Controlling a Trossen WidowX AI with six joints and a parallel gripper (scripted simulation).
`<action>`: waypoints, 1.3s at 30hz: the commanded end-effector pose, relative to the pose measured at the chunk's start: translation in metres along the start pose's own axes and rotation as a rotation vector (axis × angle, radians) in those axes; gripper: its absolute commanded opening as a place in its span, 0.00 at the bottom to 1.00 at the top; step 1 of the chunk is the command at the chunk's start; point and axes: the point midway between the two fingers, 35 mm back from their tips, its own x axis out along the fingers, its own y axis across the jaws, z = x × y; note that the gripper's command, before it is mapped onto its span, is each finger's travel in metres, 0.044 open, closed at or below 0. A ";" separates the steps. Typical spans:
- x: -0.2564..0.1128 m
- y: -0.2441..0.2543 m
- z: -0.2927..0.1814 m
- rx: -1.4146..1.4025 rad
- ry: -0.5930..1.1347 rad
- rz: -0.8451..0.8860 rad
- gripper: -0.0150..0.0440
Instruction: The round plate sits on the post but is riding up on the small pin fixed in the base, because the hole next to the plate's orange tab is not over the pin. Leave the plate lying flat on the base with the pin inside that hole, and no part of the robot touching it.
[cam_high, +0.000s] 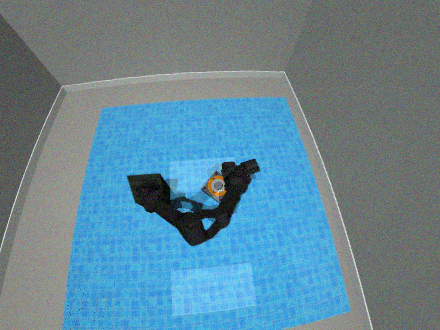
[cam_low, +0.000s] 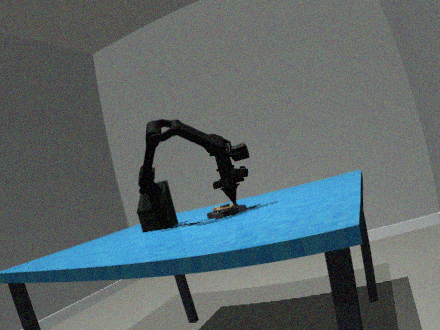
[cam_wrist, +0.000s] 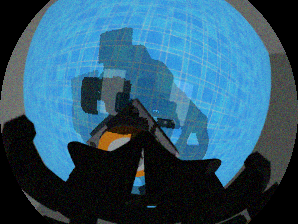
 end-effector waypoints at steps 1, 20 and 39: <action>0.003 0.006 -0.001 -0.005 0.009 0.005 0.25; 0.003 0.017 0.000 -0.005 0.008 0.005 0.25; 0.002 0.029 -0.002 -0.005 0.008 0.005 0.25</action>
